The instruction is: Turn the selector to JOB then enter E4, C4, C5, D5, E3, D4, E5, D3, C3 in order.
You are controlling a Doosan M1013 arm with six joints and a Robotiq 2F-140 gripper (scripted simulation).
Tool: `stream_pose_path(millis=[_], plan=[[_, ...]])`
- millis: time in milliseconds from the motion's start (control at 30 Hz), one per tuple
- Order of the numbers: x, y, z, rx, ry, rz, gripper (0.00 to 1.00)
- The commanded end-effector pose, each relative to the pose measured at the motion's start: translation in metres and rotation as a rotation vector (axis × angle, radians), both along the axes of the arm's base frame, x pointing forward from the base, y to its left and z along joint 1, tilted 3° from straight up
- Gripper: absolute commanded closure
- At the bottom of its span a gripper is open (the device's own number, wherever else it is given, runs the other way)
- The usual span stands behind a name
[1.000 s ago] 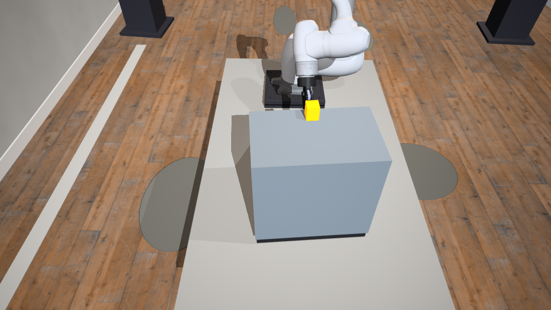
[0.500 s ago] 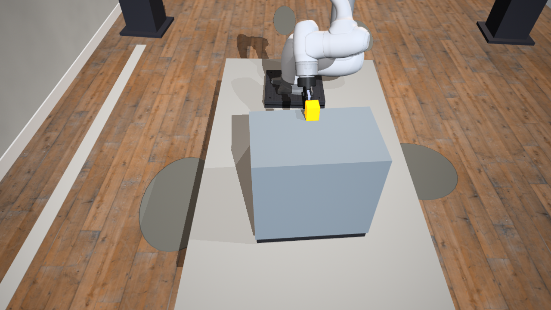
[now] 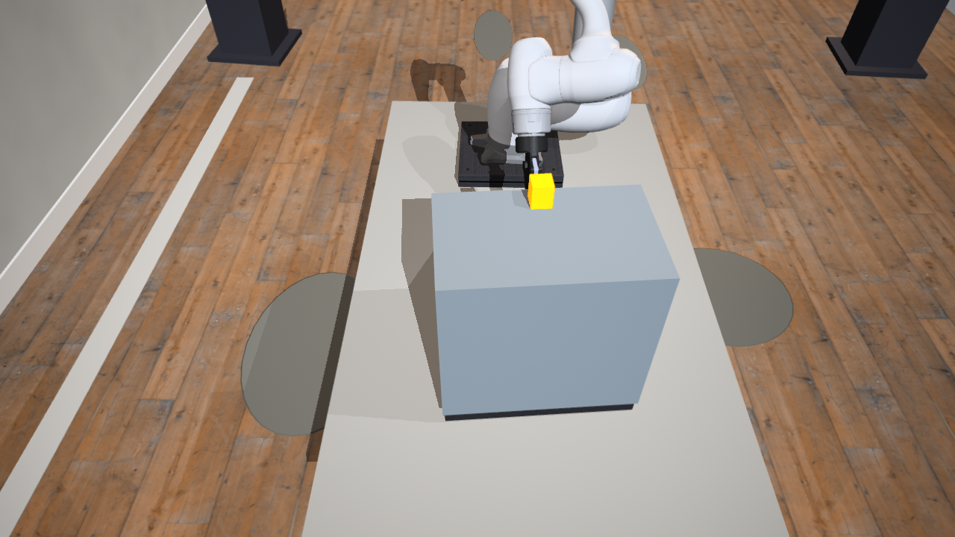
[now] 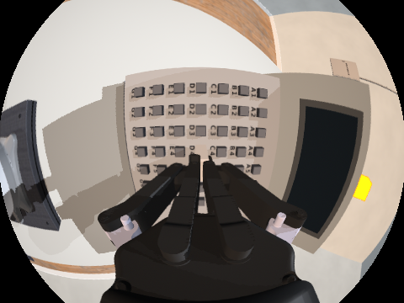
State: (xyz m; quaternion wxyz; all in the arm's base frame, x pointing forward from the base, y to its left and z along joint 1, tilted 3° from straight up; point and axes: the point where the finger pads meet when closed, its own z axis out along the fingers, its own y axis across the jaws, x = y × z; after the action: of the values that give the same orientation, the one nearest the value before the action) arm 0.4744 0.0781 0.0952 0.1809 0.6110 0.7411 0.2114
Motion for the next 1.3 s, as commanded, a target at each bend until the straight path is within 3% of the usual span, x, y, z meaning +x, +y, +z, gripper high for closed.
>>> stream_pose_path(millis=[0, 1267], plan=[[0.0010, 0.0002, -0.0016, 0.000, 0.000, 0.000, 1.00], [0.0047, 0.0008, -0.0075, 0.000, 0.000, 0.000, 1.00]])
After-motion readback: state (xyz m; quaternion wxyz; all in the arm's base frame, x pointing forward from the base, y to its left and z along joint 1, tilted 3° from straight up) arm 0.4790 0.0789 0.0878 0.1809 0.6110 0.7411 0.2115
